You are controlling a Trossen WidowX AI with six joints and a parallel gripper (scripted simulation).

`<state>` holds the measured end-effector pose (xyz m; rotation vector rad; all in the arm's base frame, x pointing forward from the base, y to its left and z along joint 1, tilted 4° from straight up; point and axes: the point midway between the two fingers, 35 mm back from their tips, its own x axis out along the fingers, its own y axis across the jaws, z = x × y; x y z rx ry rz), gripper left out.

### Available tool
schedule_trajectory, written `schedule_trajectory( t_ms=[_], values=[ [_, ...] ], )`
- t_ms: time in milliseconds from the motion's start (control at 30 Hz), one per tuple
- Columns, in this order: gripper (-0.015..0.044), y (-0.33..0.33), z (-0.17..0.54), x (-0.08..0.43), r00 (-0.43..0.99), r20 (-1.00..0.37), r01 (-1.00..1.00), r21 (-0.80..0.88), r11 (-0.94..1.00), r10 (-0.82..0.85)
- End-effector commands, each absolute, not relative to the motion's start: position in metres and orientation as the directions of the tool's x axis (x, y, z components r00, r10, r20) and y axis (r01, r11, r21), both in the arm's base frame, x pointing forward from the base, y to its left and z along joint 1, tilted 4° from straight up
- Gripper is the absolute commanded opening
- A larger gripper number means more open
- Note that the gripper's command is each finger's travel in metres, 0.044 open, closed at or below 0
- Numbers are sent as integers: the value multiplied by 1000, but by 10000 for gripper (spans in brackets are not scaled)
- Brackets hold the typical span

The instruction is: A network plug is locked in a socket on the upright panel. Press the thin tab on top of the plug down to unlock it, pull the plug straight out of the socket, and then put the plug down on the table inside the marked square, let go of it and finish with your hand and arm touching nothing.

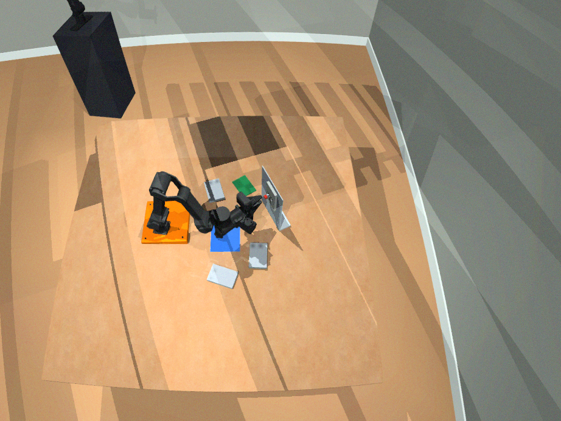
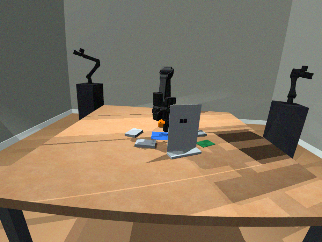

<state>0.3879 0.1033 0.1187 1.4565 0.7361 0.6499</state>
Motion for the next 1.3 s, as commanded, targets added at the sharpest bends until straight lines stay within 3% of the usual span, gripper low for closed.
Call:
schedule_trajectory(
  t_ms=[0,433,1267],
  values=[
    [156,108,120,396,632,-44,45,999,21,774],
    [156,119,120,409,632,-42,43,999,19,774],
    [0,119,120,409,632,-42,43,999,19,774]
  ],
)
